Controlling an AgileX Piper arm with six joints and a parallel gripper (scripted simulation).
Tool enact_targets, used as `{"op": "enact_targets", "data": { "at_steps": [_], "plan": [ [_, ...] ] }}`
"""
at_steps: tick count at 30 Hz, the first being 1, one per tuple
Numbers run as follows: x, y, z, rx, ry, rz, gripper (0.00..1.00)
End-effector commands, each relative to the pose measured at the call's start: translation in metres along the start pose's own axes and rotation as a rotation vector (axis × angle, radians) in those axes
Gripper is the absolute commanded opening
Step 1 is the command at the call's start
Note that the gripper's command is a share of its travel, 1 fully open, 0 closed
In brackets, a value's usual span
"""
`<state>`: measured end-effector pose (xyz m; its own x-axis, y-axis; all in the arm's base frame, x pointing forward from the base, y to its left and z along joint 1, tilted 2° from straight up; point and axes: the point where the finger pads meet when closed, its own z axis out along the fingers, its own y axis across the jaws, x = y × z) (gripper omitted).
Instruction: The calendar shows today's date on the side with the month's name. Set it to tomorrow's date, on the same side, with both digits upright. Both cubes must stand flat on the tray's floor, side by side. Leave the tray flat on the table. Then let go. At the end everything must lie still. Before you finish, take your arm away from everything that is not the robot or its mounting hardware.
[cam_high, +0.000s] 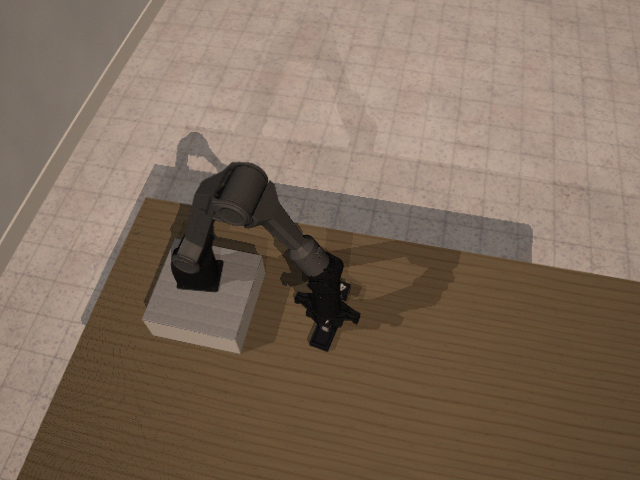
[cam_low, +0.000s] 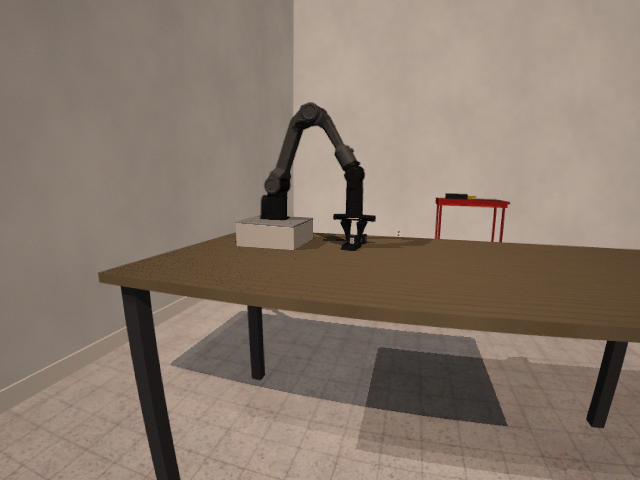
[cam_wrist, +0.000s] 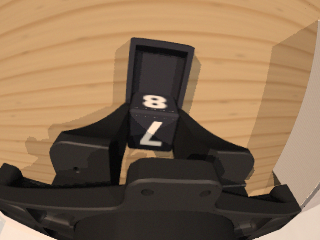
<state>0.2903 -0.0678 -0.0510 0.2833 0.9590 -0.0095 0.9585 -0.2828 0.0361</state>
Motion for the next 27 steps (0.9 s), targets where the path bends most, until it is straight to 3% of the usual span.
{"op": "enact_targets", "data": {
  "at_steps": [1, 19, 27],
  "plan": [
    [0.0, 0.0, 0.001, 0.001, -0.001, 0.001, 0.38],
    [0.0, 0.0, 0.0, 0.001, -0.001, 0.001, 0.38],
    [0.0, 0.001, -0.017, -0.004, 0.0, 0.001, 0.38]
  ]
}}
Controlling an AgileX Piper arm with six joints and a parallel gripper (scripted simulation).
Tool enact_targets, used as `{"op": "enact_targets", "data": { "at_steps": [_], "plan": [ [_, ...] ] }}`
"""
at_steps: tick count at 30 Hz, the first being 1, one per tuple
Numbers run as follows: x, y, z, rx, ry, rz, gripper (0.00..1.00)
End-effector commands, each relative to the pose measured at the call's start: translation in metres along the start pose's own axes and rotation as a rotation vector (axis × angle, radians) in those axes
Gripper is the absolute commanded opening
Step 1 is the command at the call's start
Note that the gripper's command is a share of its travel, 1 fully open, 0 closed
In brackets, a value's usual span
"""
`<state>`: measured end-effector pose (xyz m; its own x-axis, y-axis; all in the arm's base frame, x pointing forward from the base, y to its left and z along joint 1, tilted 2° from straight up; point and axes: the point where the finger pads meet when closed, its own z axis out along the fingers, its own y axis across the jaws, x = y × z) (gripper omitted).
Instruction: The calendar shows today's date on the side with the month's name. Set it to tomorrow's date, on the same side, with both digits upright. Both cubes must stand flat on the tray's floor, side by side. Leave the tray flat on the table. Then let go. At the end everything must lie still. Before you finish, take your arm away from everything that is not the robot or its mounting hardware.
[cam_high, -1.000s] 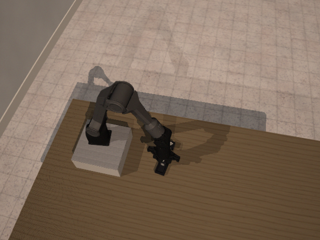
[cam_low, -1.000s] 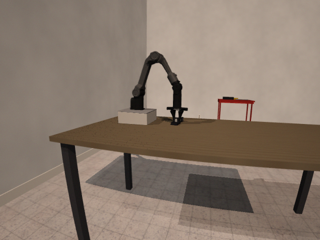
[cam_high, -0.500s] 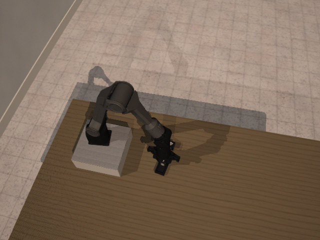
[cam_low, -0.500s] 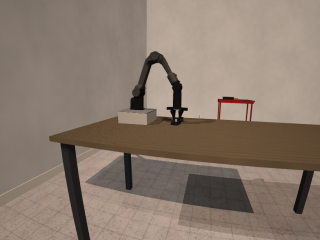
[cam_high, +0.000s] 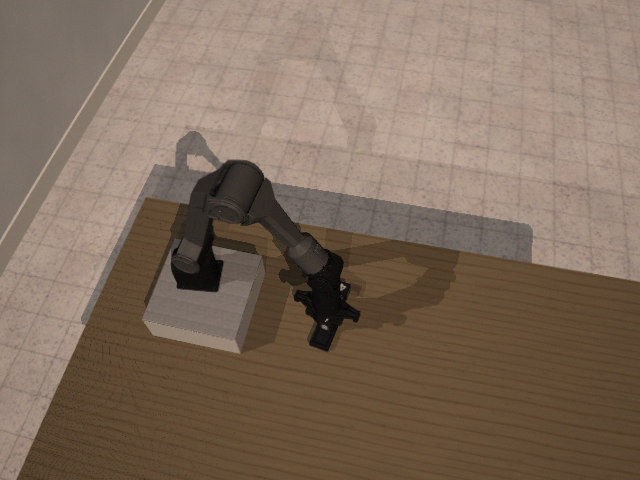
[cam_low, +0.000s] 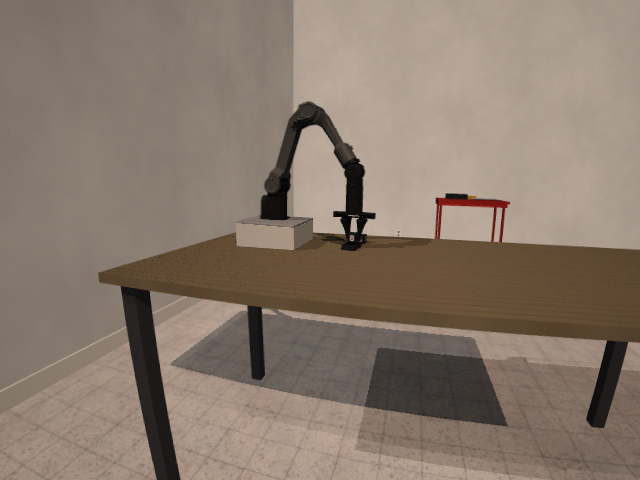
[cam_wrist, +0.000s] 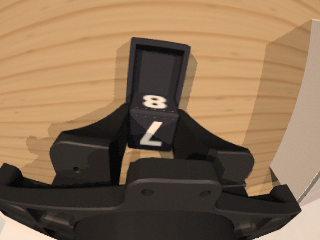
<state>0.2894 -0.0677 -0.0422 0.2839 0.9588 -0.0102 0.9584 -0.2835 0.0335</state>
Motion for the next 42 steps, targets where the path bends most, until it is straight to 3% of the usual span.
{"op": "enact_targets", "data": {
  "at_steps": [1, 11, 18, 33, 42],
  "plan": [
    [0.0, 0.002, -0.014, -0.007, 0.001, 0.0, 0.38],
    [0.0, 0.001, -0.082, -0.007, 0.001, -0.001, 0.38],
    [0.0, 0.001, -0.092, -0.007, 0.001, 0.0, 0.38],
    [0.0, 0.0, -0.091, -0.003, 0.001, -0.011, 0.38],
    [-0.005, 0.002, -0.09, -0.002, 0.001, -0.134, 0.38]
  ]
}}
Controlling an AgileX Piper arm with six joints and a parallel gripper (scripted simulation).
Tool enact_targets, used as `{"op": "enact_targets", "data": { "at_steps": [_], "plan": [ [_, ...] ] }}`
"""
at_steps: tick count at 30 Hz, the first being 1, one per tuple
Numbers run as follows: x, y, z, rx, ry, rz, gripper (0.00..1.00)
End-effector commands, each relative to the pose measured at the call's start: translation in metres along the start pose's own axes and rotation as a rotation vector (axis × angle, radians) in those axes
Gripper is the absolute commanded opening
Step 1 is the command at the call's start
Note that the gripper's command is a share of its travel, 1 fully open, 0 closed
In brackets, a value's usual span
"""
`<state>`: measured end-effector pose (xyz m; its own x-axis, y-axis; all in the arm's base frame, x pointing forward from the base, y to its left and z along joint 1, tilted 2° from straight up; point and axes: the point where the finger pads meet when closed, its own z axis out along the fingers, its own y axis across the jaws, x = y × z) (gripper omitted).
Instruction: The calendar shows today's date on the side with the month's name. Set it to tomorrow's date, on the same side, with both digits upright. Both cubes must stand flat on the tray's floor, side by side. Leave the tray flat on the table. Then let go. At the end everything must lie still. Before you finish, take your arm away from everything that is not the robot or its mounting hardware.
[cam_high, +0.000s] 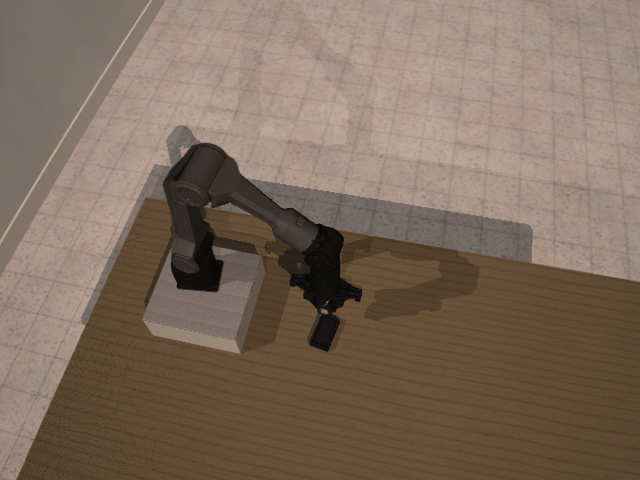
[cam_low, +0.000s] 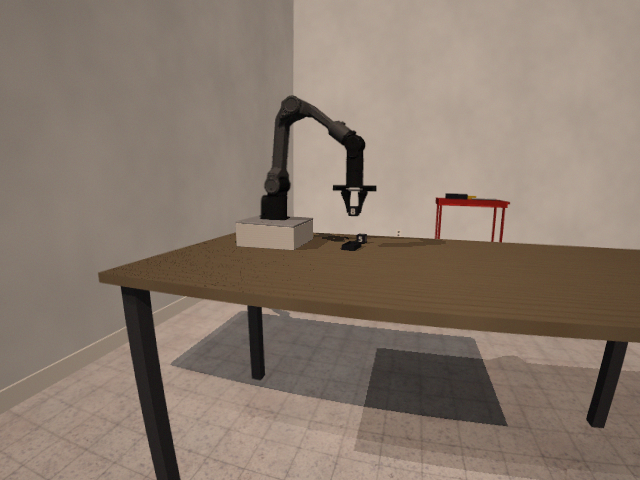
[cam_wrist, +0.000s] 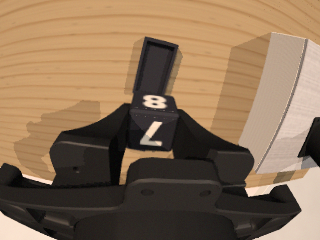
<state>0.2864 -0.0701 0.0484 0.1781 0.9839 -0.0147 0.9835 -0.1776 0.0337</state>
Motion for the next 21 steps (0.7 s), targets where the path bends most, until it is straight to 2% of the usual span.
{"op": "enact_targets", "data": {
  "at_steps": [1, 8, 20, 21],
  "plan": [
    [-0.002, 0.001, 0.0, 0.0, 0.002, -0.051, 0.38],
    [-0.009, 0.002, 0.001, 0.0, 0.002, -0.216, 0.38],
    [-0.034, 0.002, 0.003, -0.001, 0.004, -0.85, 0.38],
    [-0.034, 0.002, 0.003, -0.001, 0.004, -0.85, 0.38]
  ]
}}
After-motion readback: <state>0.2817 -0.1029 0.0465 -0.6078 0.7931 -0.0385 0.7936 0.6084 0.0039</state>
